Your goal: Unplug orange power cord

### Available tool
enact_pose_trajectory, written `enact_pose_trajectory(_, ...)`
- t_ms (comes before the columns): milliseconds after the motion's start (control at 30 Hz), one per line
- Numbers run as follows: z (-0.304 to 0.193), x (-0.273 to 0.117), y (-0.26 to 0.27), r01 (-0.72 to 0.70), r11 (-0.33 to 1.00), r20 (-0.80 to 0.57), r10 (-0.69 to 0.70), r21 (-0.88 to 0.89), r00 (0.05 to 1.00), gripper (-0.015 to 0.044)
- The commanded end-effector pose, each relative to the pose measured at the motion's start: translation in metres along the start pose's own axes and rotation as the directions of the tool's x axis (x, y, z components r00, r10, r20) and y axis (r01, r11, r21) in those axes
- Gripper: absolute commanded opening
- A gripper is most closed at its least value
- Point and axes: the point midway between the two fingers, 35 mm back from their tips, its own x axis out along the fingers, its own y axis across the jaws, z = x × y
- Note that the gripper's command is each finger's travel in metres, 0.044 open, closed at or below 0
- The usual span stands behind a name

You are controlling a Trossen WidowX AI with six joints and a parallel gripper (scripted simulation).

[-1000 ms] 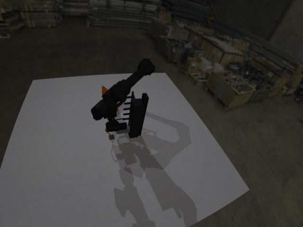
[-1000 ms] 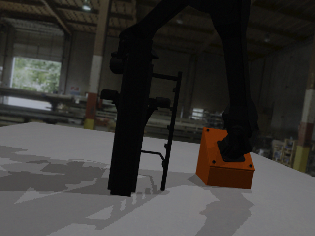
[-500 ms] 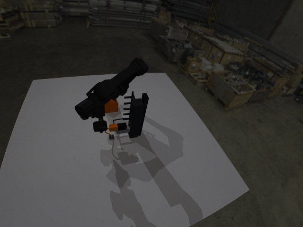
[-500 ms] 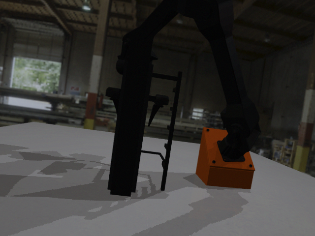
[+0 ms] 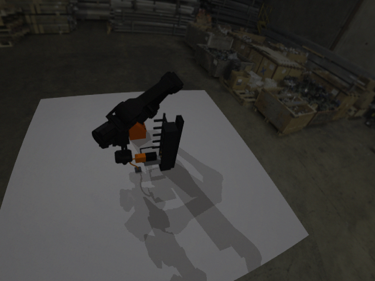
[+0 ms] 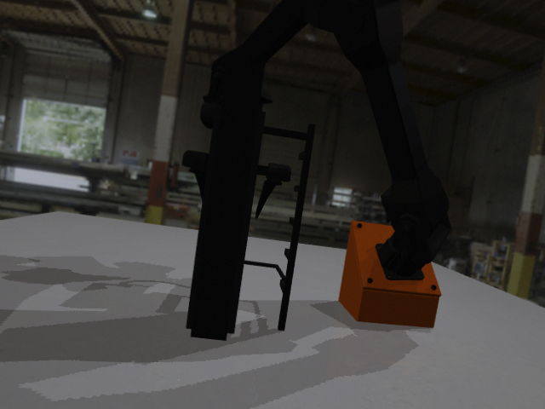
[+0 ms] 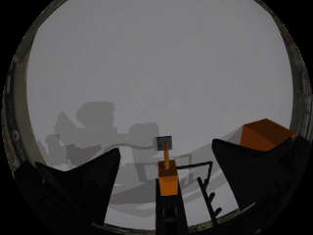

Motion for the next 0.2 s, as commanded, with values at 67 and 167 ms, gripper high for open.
enact_pose_trajectory(67,0.0009,-0.0006,0.0,0.003,1.0,0.004,-0.003,-0.006,1.0,0.044)
enact_pose_trajectory(167,0.0009,-0.0006,0.0,0.003,1.0,0.004,-0.003,-0.006,1.0,0.044)
